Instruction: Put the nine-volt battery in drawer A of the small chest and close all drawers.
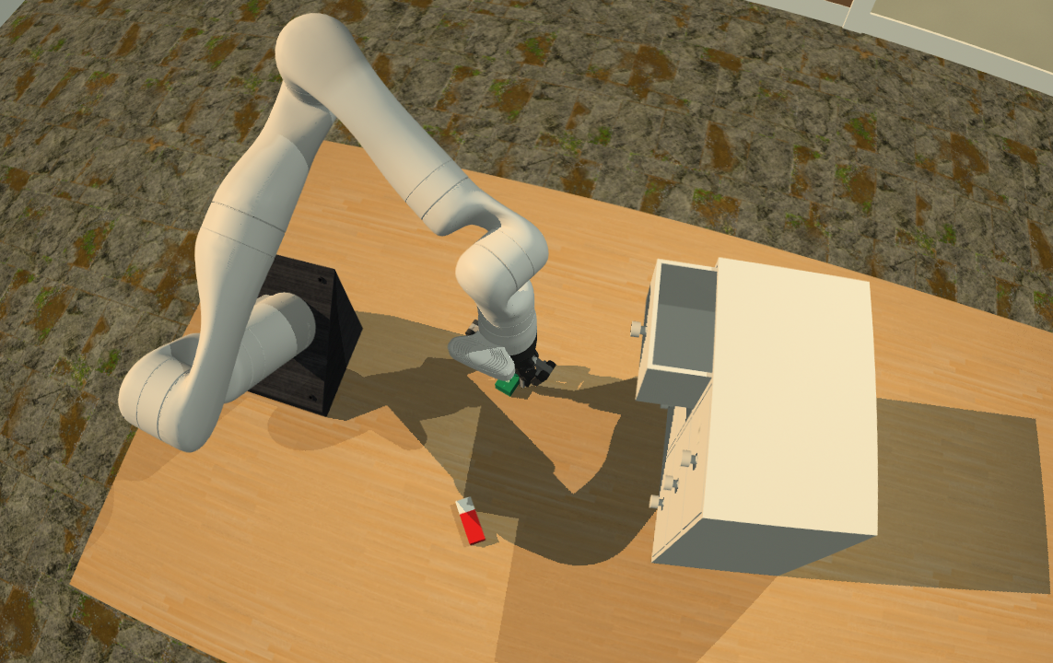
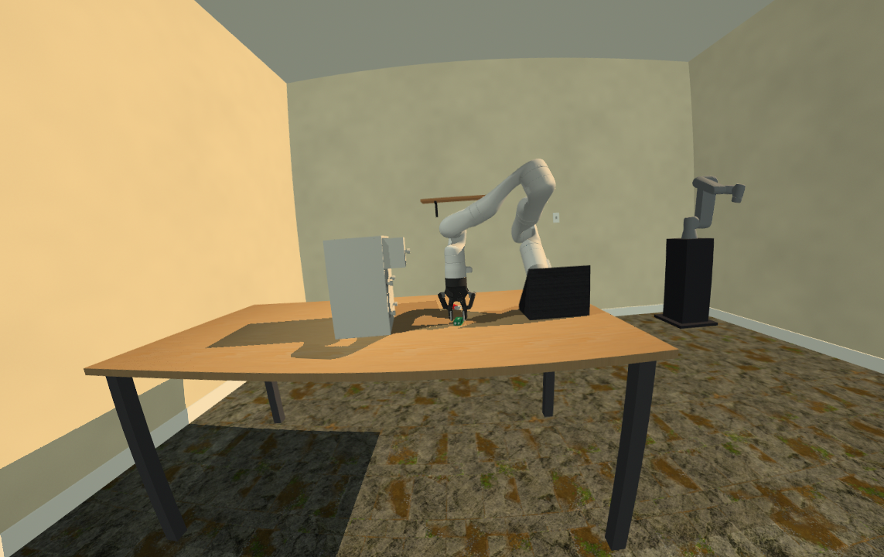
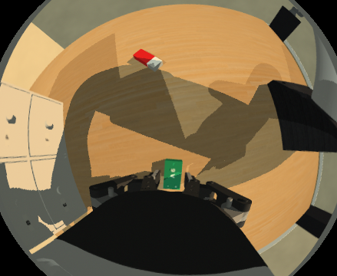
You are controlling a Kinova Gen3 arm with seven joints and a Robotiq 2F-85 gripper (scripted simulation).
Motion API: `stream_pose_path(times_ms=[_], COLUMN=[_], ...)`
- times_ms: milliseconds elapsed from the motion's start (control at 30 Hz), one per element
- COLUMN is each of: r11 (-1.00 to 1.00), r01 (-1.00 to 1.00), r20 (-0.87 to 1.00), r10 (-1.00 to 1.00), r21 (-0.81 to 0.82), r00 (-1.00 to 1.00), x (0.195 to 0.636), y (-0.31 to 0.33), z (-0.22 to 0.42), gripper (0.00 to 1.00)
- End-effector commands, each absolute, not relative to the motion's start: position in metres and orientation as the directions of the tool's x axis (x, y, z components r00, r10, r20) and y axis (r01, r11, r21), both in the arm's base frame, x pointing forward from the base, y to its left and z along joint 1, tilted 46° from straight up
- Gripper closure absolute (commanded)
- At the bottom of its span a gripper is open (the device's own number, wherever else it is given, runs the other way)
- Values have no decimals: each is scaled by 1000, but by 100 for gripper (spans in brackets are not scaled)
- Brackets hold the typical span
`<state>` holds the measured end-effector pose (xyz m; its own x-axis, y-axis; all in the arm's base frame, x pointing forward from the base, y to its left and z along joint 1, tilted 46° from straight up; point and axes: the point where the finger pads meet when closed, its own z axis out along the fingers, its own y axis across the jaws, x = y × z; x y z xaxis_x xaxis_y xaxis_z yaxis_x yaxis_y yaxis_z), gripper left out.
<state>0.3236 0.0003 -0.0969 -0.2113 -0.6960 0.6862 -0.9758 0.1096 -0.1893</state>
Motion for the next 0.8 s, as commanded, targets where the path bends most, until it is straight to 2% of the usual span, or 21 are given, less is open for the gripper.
stream_pose_path(times_ms=[0,767], r11=[113,113], r01=[-975,-975], r20=[691,691], r10=[-691,-691], r21=[-189,-189], r00=[-214,-214], x=[323,324], y=[-7,-9], z=[-100,-103], gripper=[58,58])
